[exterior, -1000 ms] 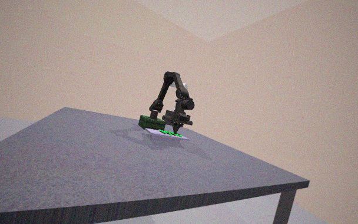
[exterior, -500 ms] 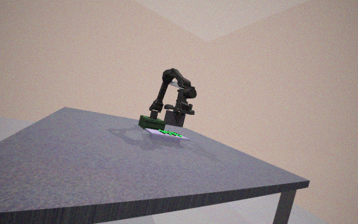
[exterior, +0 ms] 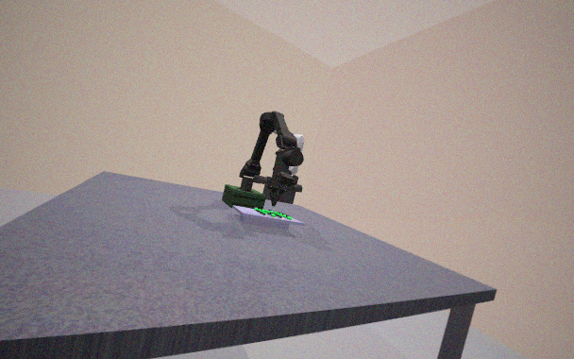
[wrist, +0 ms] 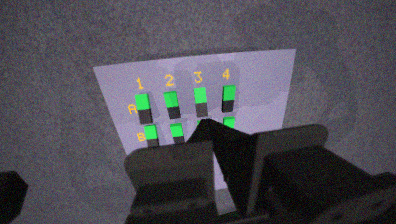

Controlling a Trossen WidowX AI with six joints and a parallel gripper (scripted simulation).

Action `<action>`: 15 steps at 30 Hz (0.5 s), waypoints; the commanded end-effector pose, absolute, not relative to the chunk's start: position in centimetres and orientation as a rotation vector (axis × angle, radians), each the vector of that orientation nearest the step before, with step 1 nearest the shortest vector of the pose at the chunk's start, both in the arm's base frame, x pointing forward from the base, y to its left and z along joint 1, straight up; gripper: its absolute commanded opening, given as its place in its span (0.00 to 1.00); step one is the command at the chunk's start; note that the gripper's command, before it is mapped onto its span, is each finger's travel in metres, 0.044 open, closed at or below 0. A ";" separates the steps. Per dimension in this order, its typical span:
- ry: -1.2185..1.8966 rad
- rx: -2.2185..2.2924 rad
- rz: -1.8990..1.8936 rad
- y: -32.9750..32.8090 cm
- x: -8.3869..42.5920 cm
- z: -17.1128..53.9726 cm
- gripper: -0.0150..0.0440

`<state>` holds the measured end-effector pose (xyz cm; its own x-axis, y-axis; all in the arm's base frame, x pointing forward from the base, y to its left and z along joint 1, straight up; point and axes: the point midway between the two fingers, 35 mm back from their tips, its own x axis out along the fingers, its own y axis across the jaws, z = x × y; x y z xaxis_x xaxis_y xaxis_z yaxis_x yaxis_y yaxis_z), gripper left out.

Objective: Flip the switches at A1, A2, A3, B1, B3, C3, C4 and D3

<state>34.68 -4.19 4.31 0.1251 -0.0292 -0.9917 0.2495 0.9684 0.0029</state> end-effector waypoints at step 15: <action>1.421 0.179 -0.202 -4.3 35.1 2.0 0.25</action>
